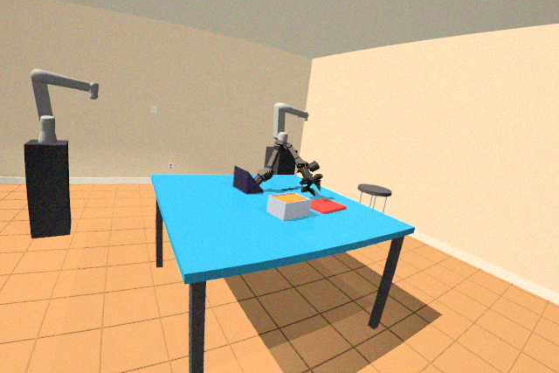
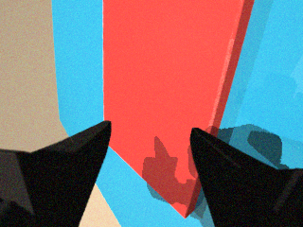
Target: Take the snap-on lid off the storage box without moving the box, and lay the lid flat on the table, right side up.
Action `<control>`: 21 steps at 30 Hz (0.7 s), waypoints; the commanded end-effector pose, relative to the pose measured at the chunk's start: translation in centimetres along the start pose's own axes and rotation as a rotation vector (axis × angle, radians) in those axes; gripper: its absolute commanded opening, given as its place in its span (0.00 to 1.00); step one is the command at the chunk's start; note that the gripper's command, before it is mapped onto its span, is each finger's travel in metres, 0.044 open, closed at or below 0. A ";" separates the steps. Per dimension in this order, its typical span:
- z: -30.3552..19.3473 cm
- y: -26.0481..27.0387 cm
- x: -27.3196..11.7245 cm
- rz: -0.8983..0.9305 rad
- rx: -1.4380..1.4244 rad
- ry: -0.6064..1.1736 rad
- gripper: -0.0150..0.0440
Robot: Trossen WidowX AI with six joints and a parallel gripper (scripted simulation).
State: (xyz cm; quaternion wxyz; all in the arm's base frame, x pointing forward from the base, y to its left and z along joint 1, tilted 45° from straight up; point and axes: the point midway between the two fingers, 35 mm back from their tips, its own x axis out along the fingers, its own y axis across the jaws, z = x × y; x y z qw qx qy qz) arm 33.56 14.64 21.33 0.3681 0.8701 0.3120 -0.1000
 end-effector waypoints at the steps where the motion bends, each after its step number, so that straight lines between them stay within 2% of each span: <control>1: 0.1 -0.3 -0.3 -0.001 -0.003 0.000 0.85; 4: 0.1 -0.7 -0.8 -0.001 -0.003 0.000 0.99; 5: 0.1 -0.9 -0.9 -0.001 -0.003 0.000 1.00; 21: 0.1 -2.9 -3.4 -0.002 -0.002 0.000 1.00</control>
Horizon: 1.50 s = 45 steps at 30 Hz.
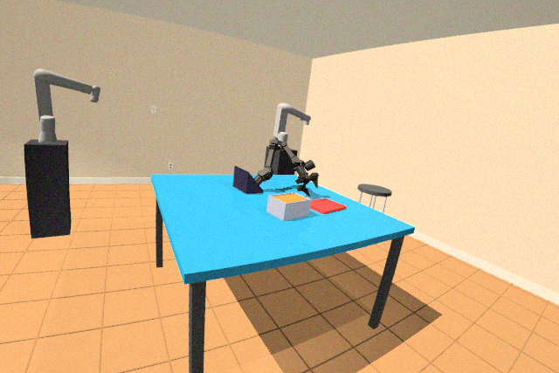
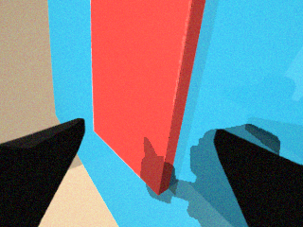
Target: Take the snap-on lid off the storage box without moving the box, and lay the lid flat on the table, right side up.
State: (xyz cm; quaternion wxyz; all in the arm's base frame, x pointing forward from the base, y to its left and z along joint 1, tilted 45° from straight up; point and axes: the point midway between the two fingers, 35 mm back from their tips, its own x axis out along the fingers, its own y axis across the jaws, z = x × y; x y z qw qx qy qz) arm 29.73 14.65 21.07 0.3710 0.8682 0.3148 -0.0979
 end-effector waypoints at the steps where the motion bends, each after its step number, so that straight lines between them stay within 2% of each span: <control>1: 0.1 -0.5 -0.7 0.002 0.006 -0.004 1.00; 13: 0.1 -2.0 -2.4 0.001 0.007 -0.004 1.00; 45: 0.0 1.4 -7.4 0.000 0.005 -0.007 1.00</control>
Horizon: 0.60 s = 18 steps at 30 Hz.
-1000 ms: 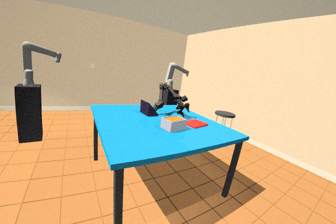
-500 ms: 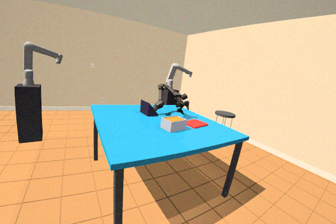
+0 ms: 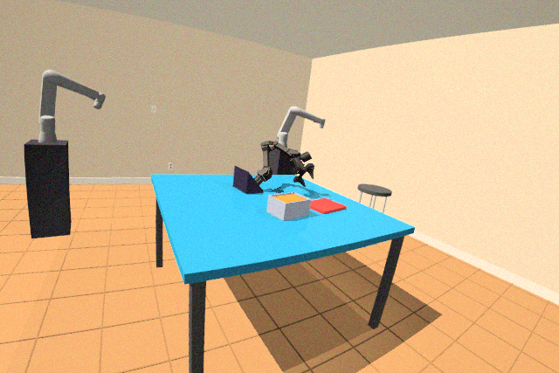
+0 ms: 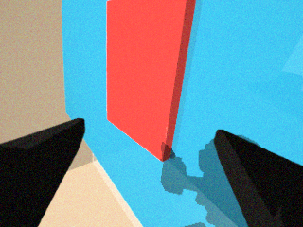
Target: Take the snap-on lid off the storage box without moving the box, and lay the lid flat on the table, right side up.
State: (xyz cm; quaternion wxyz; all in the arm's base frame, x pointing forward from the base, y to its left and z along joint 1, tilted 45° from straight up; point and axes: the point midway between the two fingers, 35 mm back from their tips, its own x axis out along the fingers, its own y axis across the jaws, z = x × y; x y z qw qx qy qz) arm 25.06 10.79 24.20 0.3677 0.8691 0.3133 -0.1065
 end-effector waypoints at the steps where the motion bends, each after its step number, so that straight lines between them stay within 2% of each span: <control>1: -0.2 0.5 -0.9 0.004 -0.007 0.007 1.00; 11: -0.2 1.5 -2.5 0.003 -0.008 0.005 1.00; 18: 0.0 1.2 -2.0 0.003 -0.008 0.005 1.00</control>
